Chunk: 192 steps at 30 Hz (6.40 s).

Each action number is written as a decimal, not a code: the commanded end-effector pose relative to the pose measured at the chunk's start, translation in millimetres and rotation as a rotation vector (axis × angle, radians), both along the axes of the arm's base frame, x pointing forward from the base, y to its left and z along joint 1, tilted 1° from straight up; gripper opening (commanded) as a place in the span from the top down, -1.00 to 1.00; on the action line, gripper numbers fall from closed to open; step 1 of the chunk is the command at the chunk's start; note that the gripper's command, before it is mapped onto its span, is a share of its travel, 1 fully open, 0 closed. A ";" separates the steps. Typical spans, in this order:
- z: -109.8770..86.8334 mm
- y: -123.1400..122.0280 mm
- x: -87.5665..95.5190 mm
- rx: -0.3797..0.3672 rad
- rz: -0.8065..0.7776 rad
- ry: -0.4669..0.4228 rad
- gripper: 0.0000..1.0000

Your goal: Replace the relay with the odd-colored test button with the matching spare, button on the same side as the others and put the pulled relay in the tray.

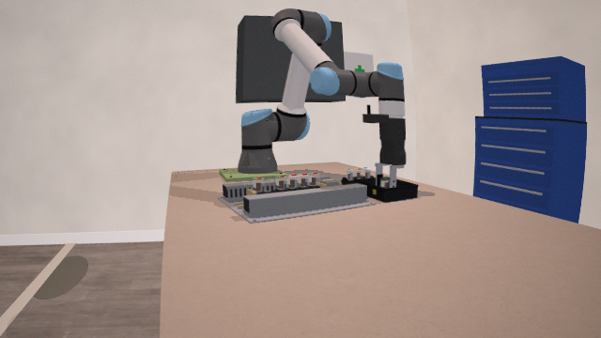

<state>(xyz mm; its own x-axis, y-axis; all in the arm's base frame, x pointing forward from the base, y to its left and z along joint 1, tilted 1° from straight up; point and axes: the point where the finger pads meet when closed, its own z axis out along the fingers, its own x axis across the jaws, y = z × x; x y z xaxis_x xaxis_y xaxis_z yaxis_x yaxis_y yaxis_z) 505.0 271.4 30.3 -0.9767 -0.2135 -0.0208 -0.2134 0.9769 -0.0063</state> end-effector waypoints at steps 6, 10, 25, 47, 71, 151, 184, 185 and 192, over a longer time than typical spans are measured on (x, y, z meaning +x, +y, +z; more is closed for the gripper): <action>0.7 0.2 0.4 0.001 0.000 -0.002 -1.00; 0.7 0.2 0.4 0.001 0.000 -0.002 -1.00; 0.7 0.2 0.4 0.001 0.000 -0.002 -1.00; 4.7 0.2 0.3 0.001 0.000 -0.002 -1.00; 11.0 0.2 0.2 0.001 0.000 -0.002 -1.00; 28.3 0.2 -0.2 0.001 0.000 -0.002 -1.00; 94.1 0.3 -1.7 0.001 0.000 -0.002 -1.00; 94.1 0.3 -1.7 0.001 0.000 -0.002 -1.00; 98.6 3.7 -47.2 0.004 -0.137 -0.002 -1.00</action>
